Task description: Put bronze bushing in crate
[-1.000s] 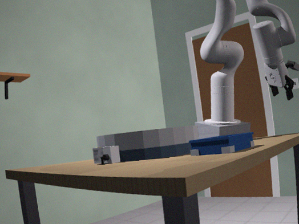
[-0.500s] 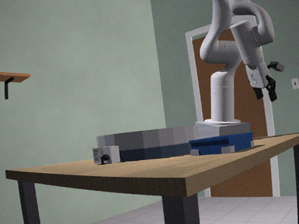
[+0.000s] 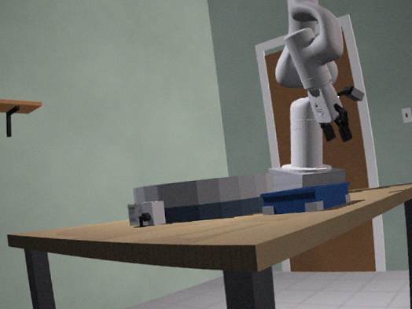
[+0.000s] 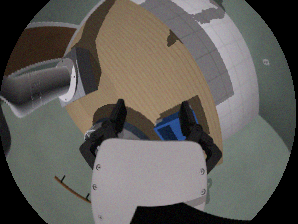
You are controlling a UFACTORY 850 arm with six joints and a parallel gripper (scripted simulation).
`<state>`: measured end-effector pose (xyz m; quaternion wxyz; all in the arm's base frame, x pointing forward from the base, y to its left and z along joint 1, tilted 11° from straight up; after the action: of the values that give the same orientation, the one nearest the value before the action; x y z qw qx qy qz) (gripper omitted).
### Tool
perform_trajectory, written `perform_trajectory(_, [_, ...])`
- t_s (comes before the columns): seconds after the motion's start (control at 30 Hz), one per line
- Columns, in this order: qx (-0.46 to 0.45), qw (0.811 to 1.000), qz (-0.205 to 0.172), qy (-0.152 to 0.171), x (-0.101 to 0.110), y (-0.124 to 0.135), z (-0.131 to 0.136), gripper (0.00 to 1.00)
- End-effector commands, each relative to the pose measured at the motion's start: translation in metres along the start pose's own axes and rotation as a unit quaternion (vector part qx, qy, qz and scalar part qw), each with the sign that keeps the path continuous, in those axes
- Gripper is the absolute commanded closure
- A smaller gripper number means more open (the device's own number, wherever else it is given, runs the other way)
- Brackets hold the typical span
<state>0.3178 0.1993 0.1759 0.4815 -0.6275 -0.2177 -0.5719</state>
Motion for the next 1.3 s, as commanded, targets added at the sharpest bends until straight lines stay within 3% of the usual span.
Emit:
perform_trajectory(0.0, [-0.002, 1.0, -0.013, 0.017, 0.014, 0.034, -0.021, 0.0])
perform_trajectory(0.13, [-0.003, 1.0, -0.018, 0.021, 0.018, 0.043, -0.029, 0.0])
perform_trajectory(0.17, [-0.004, 0.999, -0.026, 0.027, 0.023, 0.057, -0.041, 0.0])
perform_trajectory(0.4, [-0.008, 0.998, -0.043, 0.039, 0.035, 0.086, -0.071, 0.0])
perform_trajectory(0.7, [-0.012, 0.997, -0.062, 0.048, 0.047, 0.112, -0.107, 0.0])
perform_trajectory(0.73, [-0.014, 0.996, -0.071, 0.052, 0.052, 0.122, -0.123, 0.0])
perform_trajectory(1.2, [-0.024, 0.992, -0.108, 0.061, 0.07, 0.157, -0.202, 0.0])
perform_trajectory(1.27, [-0.024, 0.992, -0.108, 0.061, 0.07, 0.157, -0.202, 0.0])
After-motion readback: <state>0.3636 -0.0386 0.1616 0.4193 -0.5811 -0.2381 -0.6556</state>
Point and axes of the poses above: the point where the finger pads meet when closed, its own x axis back along the fingers, its own z axis across the jaws, y = z × x, the point moved 4 cm from there along x, back along the fingers, and after that the axes turned 14 degrees about x, right-handed, at the moved point
